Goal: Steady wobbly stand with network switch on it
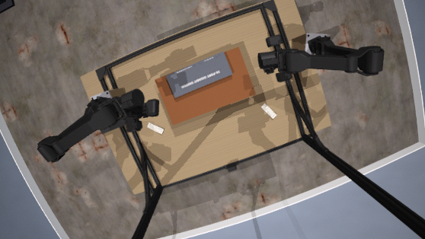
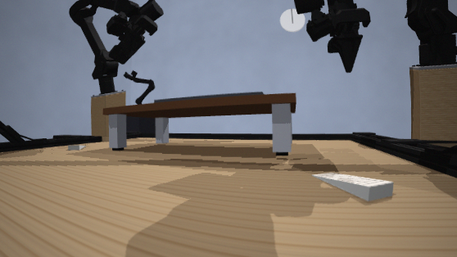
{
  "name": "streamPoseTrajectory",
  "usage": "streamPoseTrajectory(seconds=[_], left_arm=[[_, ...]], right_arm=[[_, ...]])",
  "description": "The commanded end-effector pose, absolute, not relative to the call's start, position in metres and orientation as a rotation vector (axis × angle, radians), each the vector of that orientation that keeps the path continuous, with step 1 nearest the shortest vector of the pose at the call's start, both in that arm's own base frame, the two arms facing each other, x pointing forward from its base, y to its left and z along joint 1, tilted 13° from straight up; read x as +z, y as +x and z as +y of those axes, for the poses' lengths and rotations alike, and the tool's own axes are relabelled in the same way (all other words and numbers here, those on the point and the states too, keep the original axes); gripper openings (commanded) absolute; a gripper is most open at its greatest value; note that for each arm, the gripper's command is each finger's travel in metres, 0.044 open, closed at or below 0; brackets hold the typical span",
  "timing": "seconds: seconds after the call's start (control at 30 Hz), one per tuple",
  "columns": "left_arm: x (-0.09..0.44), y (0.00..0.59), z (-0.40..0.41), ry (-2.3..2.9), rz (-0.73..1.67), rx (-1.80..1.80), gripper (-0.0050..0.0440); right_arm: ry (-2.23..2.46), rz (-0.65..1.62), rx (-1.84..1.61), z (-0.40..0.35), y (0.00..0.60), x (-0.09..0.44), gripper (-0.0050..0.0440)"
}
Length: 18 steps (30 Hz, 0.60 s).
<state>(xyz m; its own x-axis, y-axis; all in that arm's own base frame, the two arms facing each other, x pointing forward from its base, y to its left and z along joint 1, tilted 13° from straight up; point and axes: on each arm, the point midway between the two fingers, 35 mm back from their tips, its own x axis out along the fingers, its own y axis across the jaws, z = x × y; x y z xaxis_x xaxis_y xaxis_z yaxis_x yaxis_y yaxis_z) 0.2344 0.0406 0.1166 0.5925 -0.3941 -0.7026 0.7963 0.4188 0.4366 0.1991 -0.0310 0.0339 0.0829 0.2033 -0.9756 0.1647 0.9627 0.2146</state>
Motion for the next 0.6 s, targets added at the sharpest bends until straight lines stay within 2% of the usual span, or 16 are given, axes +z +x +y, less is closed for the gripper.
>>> streamPoseTrajectory(seconds=[0.0, 0.17, 0.5, 0.57], left_arm=[[0.09, 0.235, 0.046, 0.783, 0.691, -0.818, 0.0], [0.091, 0.23, 0.045, 0.783, 0.698, -0.82, 0.0], [0.023, 0.189, 0.064, 0.682, 1.214, -0.892, 0.0], [0.023, 0.189, 0.064, 0.682, 1.214, -0.892, 0.0]], right_arm=[[0.267, 1.473, 0.071, -0.025, 0.196, 0.033, 0.0], [0.279, 1.487, 0.053, -0.027, 0.197, 0.032, 0.0], [0.279, 1.487, 0.053, -0.027, 0.197, 0.032, 0.0], [0.279, 1.487, 0.053, -0.027, 0.197, 0.032, 0.0]])
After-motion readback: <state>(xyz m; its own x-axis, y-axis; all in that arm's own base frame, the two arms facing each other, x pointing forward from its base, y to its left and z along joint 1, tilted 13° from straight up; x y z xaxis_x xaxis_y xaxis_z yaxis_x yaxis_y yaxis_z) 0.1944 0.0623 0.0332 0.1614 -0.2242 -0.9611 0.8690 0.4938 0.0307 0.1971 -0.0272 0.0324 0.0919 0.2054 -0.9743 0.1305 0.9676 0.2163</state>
